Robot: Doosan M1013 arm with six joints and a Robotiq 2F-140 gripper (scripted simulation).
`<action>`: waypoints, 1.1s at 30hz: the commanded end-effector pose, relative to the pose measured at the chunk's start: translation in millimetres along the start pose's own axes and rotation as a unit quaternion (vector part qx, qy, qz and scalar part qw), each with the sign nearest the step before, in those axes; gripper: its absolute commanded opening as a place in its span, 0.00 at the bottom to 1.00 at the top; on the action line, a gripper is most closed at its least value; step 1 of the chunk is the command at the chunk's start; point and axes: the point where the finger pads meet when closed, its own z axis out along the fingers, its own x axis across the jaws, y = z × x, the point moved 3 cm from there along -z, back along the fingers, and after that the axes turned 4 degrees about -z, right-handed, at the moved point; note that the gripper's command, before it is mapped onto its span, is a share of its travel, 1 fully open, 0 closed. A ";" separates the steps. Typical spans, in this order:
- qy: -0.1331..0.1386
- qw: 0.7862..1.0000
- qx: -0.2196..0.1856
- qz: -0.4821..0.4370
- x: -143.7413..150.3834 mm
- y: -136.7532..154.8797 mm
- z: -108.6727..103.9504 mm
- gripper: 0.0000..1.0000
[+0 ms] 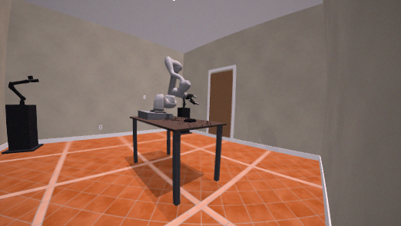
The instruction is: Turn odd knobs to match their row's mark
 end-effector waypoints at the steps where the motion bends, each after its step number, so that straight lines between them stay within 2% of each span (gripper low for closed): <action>1: 0.000 1.000 0.000 0.000 0.1 0.1 0.0 1.00; 20: 0.000 1.000 0.007 -0.008 -0.8 -2.1 0.5 1.00; 24: 0.003 0.995 0.062 -0.080 -9.2 -20.5 2.5 1.00; 32: 0.015 0.970 0.148 -0.194 -27.8 -47.1 -1.3 1.00; 33: 0.015 0.970 0.148 -0.194 -27.8 -47.1 -1.3 1.00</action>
